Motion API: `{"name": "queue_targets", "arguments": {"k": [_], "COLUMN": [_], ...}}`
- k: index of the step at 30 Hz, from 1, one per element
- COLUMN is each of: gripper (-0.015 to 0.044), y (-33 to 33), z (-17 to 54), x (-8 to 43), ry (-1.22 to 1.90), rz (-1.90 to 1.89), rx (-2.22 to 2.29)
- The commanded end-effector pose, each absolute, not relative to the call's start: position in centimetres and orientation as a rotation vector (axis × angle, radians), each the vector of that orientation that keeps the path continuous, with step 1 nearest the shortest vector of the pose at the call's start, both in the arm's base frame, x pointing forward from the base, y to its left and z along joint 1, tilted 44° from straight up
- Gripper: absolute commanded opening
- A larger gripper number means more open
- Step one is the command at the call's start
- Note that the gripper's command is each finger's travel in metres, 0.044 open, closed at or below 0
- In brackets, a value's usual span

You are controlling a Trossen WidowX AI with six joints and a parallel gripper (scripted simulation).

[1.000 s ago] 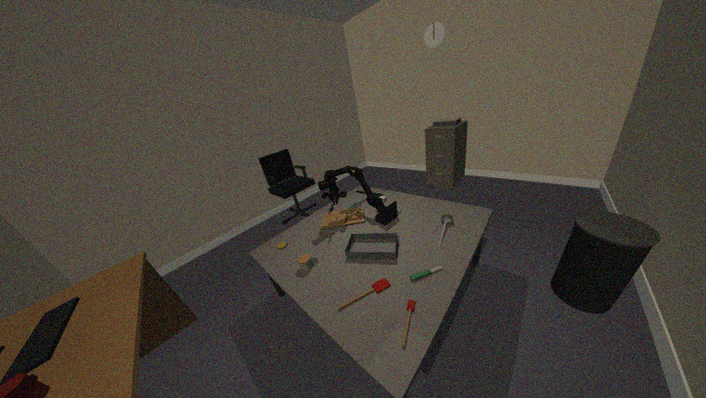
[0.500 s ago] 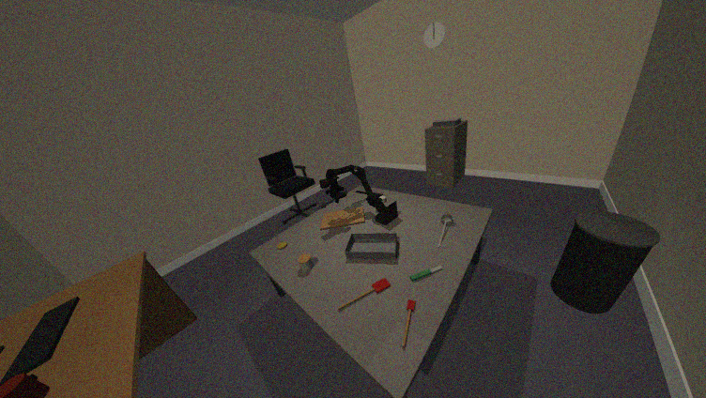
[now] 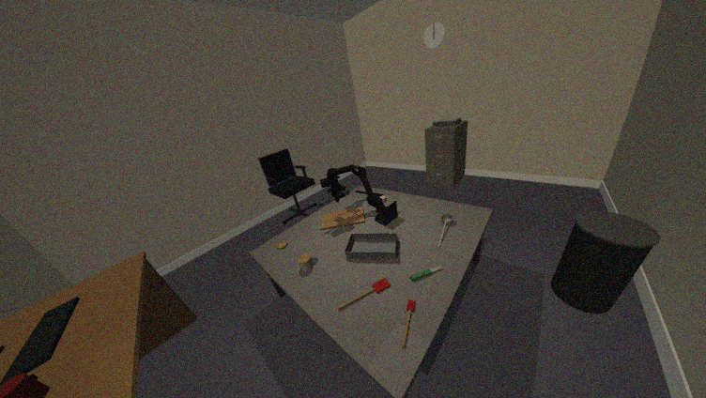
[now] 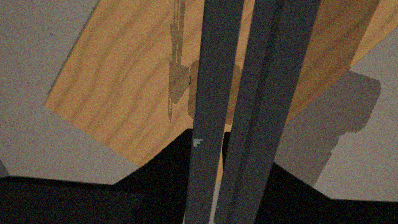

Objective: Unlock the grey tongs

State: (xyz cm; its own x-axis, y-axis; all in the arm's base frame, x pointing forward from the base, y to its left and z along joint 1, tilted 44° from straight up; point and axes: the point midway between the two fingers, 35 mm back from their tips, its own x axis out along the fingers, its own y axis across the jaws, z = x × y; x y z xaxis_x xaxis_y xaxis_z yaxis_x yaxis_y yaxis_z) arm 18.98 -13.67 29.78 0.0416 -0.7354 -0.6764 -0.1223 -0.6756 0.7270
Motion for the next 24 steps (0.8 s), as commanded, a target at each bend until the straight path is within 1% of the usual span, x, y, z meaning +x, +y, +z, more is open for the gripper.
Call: {"name": "queue_targets", "arguments": {"k": [1,12,24], "gripper": [-0.0150,-0.0150,-0.0150], "y": [-13.7,-14.0,-14.2], "z": [29.8,27.8,26.3], "x": [18.9,17.9,17.5], "ry": [-0.882,-0.814,-0.706], "rz": [-1.670,-1.694,-1.561], "rx": [1.851,2.072,2.374]}}
